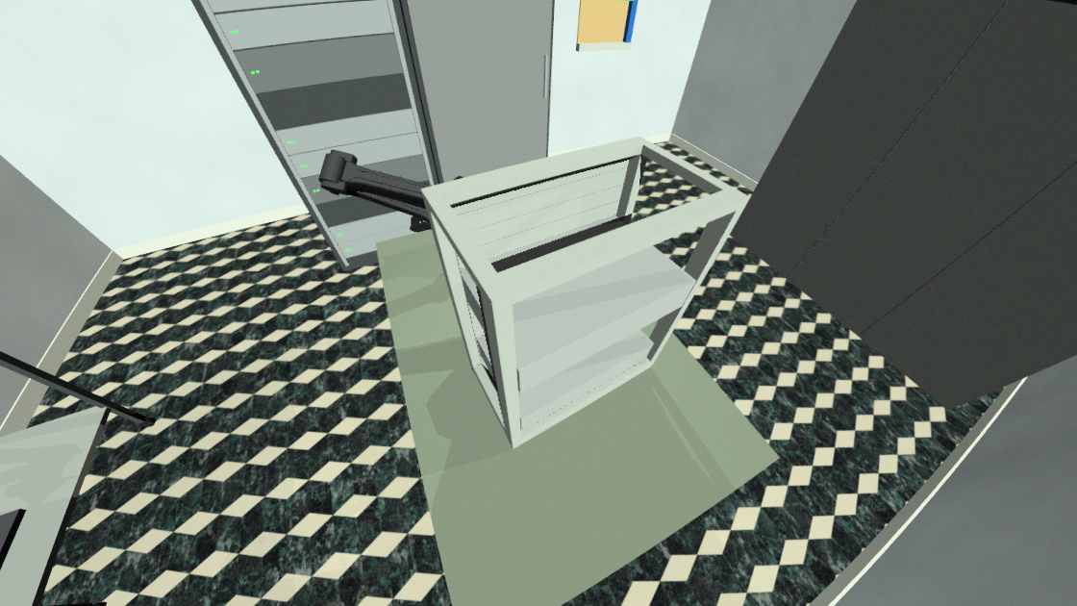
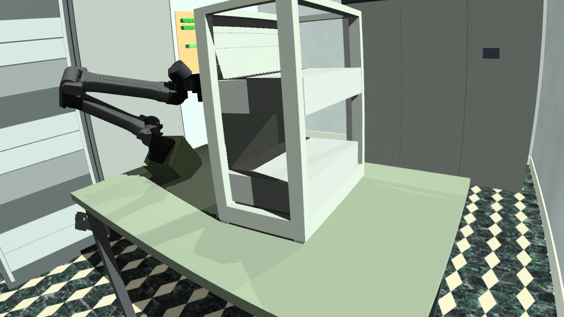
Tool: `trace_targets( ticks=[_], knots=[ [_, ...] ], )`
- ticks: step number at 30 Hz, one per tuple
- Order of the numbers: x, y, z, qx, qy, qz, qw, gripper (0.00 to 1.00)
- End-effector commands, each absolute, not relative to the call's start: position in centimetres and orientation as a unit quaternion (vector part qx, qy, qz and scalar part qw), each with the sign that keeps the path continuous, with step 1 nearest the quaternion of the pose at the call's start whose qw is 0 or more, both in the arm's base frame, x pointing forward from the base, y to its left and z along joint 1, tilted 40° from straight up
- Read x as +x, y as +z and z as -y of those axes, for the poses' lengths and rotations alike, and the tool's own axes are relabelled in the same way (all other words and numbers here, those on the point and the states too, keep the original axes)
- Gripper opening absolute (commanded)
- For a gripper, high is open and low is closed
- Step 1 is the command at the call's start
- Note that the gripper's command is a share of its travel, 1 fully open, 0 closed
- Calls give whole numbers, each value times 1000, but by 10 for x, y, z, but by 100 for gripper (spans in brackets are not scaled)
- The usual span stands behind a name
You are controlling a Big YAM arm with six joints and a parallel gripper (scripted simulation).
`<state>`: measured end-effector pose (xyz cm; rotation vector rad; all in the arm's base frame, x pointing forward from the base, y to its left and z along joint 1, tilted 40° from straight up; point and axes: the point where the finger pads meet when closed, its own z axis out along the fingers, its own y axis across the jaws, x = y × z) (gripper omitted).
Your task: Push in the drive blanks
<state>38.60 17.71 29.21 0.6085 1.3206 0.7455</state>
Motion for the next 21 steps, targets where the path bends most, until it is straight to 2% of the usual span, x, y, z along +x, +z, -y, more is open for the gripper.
trace_targets(
  ticks=[1, 10, 21],
  knots=[
    [394, 302, -175, 282, 336, -581, 686, 0],
    [396, 304, -176, 282, 338, -580, 686, 0],
    [421, 315, -177, 282, 342, -575, 688, 0]
  ],
)
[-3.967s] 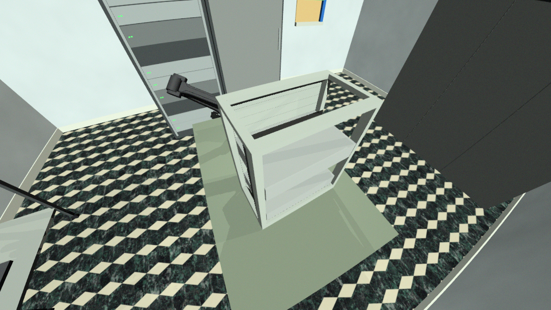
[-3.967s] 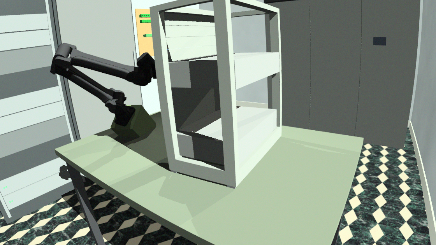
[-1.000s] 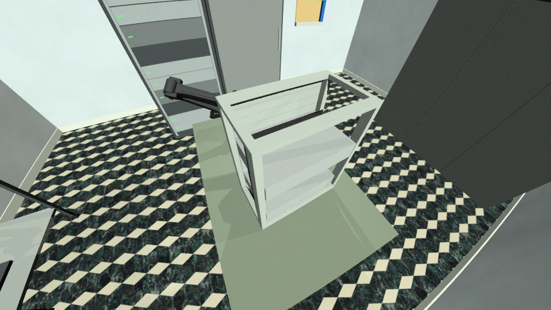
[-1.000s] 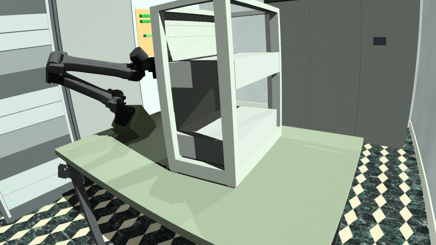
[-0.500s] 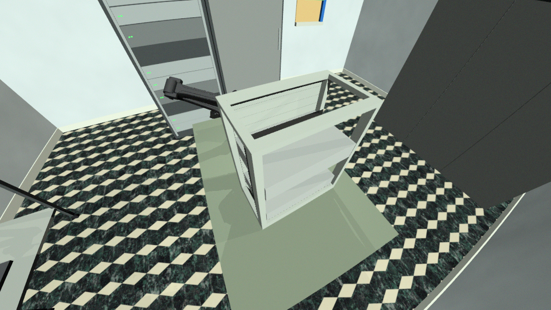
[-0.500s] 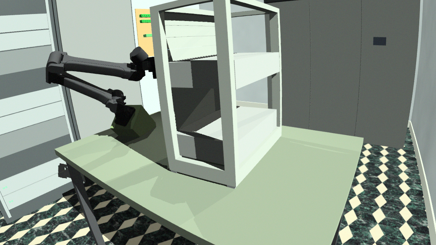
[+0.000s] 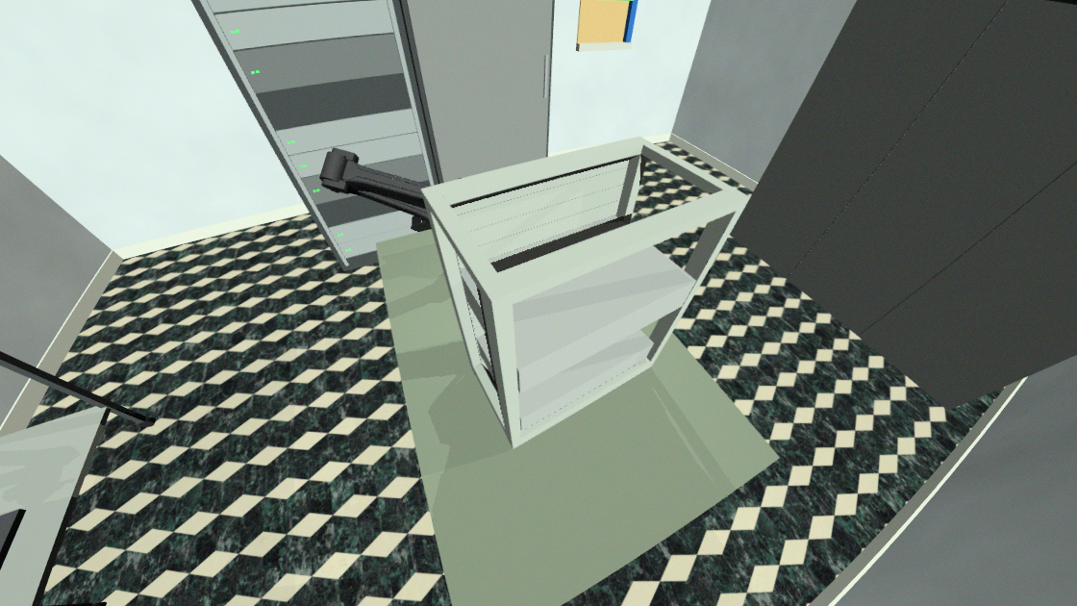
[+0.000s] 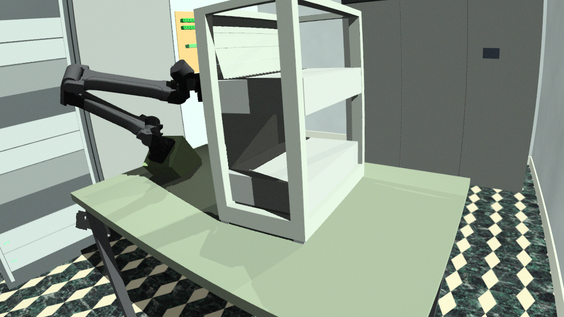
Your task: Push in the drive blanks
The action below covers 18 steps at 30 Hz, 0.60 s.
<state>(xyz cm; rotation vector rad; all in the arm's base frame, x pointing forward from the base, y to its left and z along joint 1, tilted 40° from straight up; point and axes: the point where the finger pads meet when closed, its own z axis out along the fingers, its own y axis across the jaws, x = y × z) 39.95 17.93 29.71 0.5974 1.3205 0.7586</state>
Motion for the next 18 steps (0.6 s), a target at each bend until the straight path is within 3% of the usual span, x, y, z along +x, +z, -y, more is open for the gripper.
trace_targets(
  ticks=[1, 18],
  knots=[
    [422, 315, -177, 282, 341, -575, 688, 0],
    [429, 315, -176, 282, 341, -575, 688, 0]
  ],
)
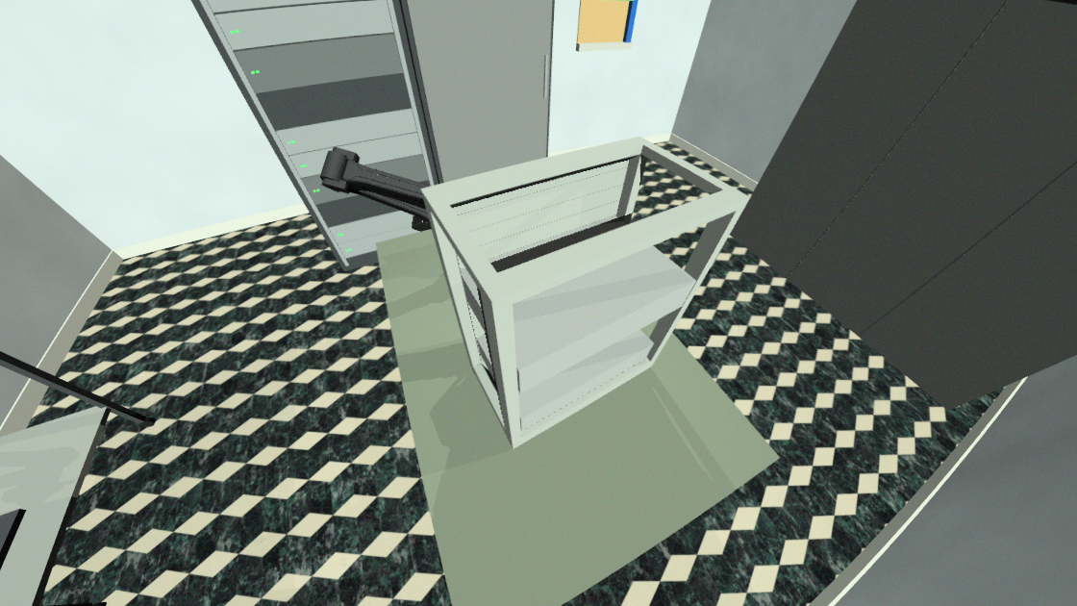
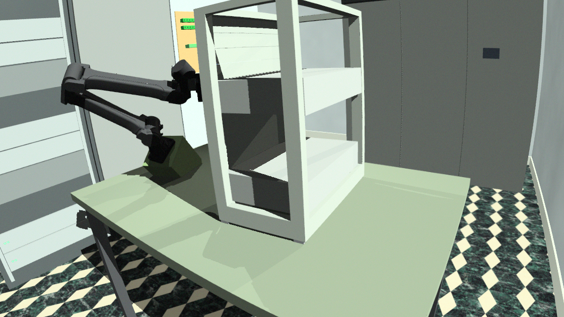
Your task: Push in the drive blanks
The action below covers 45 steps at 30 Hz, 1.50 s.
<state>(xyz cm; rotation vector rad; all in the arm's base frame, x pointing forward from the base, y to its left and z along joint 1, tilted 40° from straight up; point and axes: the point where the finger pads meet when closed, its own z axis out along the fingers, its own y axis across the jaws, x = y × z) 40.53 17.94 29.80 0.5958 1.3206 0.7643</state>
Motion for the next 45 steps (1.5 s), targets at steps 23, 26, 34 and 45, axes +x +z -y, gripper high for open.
trace_targets(
  ticks=[23, 26, 34, 45],
  knots=[
    [449, 315, -172, 283, 340, -575, 689, 0],
    [451, 316, -170, 282, 344, -571, 690, 0],
    [453, 313, -167, 284, 339, -574, 689, 0],
    [453, 313, -167, 284, 339, -574, 689, 0]
  ],
)
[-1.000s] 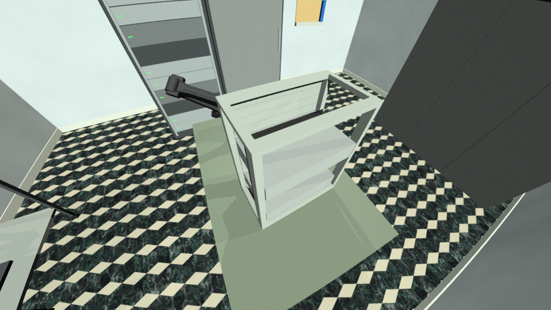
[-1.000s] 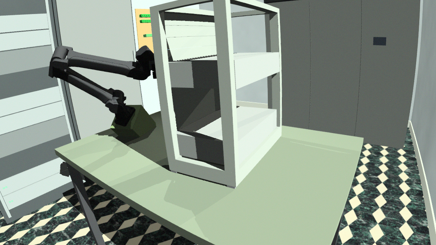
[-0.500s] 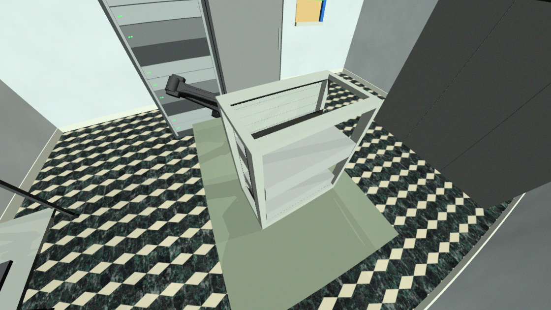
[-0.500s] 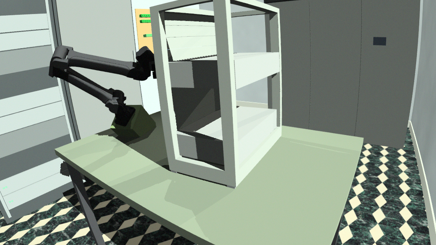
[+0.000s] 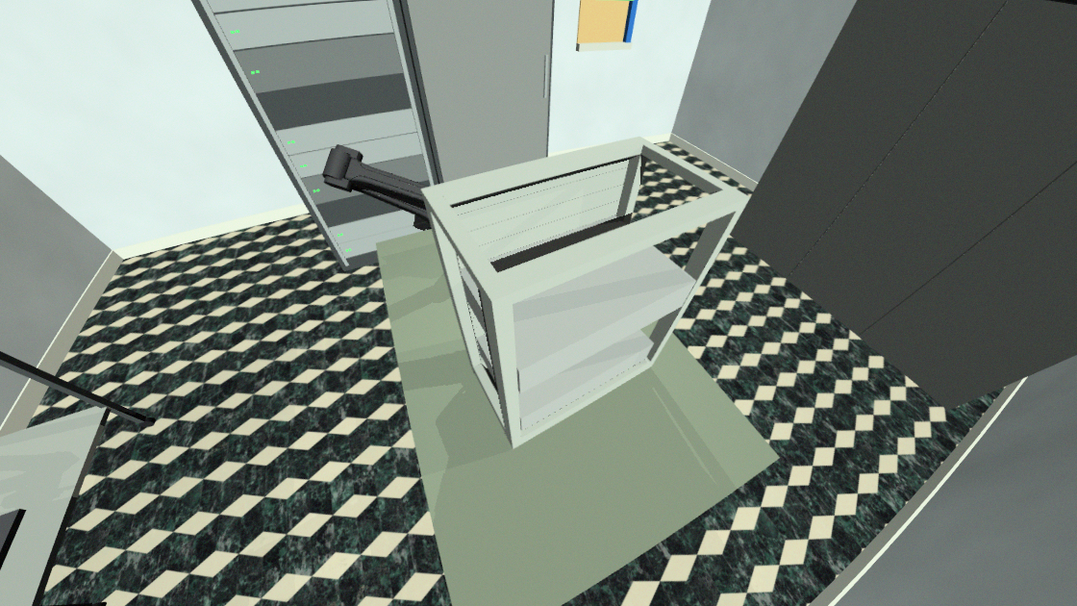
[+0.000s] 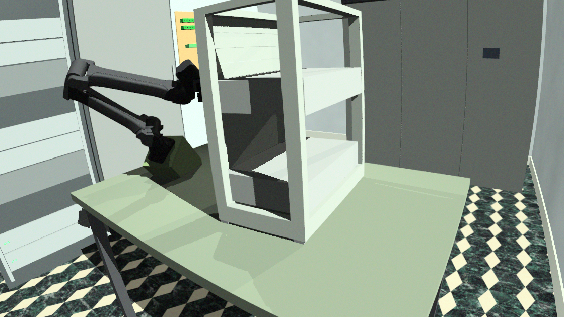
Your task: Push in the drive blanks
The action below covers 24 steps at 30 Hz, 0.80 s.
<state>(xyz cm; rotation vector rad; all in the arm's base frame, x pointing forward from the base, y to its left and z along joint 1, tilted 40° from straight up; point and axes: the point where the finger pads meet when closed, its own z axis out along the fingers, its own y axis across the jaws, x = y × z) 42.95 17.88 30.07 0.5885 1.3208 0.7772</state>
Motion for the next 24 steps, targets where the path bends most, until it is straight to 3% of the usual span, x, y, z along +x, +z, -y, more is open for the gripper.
trace_targets(
  ticks=[1, 16, 24],
  knots=[
    [453, 313, -167, 284, 339, -574, 689, 0],
    [450, 311, -167, 284, 339, -574, 689, 0],
    [390, 295, -169, 270, 341, -582, 687, 0]
  ],
)
